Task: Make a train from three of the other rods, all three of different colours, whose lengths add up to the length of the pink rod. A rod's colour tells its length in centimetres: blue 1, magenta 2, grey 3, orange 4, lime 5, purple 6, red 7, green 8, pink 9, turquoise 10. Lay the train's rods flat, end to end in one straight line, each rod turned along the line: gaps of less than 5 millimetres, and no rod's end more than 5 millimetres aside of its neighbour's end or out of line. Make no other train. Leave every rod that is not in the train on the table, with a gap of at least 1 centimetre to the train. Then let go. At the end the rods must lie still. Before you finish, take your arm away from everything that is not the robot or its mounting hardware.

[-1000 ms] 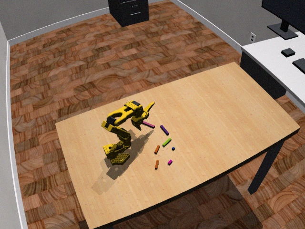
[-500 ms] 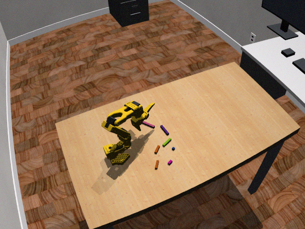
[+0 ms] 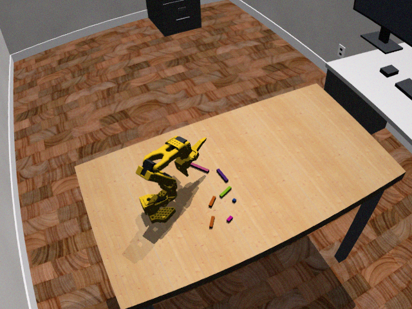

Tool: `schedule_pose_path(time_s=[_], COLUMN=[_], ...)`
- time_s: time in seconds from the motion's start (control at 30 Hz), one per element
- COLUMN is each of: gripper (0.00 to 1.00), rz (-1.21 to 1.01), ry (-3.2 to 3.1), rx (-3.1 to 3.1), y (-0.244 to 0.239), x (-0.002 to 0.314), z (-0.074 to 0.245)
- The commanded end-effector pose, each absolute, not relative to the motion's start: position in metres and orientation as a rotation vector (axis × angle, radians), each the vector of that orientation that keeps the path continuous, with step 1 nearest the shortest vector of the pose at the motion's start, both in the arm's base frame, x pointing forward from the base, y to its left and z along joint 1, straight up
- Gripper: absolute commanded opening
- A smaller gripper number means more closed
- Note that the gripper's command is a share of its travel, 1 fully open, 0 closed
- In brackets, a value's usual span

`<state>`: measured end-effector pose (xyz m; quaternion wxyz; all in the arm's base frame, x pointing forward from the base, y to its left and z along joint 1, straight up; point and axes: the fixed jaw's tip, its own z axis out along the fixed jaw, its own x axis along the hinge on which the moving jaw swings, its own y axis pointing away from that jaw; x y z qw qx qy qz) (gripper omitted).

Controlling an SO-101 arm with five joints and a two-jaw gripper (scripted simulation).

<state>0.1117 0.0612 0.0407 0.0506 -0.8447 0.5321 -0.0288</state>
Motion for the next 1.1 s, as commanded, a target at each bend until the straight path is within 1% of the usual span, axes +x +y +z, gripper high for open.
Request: schedule_pose_path(time_s=[0.0, 0.1, 0.17, 0.47, 1.07], gripper=[1.00, 1.00, 1.00, 1.00, 1.00], rz=[-0.159, -0.192, -0.192, -0.253, -0.259], ry=[1.510, 1.425, 1.425, 1.223, 1.197], rx=[-2.516, -2.494, -2.494, -2.428, -2.418], y=[0.069, 0.073, 0.073, 0.079, 0.080], x=[0.115, 0.111, 0.111, 0.097, 0.095], z=[0.060, 0.071, 0.071, 0.094, 0.097])
